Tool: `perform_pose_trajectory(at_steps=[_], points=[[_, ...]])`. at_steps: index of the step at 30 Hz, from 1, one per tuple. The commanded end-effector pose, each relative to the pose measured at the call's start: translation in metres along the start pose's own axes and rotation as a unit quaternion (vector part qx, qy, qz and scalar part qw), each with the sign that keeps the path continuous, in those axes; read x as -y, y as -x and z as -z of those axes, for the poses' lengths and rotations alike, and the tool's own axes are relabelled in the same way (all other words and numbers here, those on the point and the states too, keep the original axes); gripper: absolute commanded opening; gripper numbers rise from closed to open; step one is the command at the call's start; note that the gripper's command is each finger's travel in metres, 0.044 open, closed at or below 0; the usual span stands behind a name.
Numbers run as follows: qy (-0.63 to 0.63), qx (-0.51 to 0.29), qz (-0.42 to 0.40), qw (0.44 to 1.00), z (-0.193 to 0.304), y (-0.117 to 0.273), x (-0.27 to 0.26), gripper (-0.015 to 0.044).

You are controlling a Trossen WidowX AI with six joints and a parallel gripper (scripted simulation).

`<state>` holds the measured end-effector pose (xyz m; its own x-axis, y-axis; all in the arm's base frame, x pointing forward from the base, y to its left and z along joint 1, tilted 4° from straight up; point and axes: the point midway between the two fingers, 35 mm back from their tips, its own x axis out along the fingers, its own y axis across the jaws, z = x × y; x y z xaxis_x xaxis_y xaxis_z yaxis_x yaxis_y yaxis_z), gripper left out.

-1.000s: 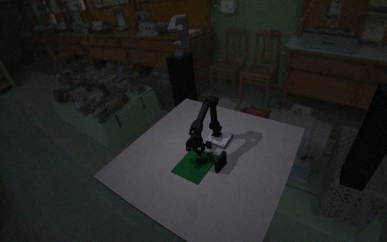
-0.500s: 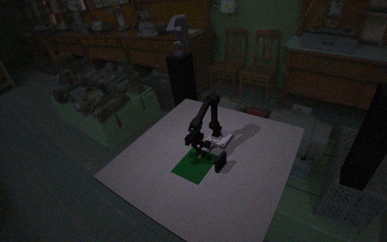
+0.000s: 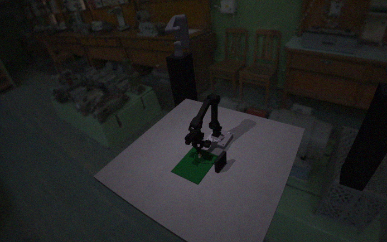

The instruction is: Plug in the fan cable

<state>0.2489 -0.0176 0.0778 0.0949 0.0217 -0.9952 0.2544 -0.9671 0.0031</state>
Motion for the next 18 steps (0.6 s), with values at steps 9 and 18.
perform_pose_trajectory(at_steps=[9, 18], points=[[-0.004, 0.002, 0.004, 1.000, -0.004, -0.001, 0.002, 0.0000], [-0.004, 0.002, 0.004, 1.000, -0.004, -0.023, 0.003, 0.0000]])
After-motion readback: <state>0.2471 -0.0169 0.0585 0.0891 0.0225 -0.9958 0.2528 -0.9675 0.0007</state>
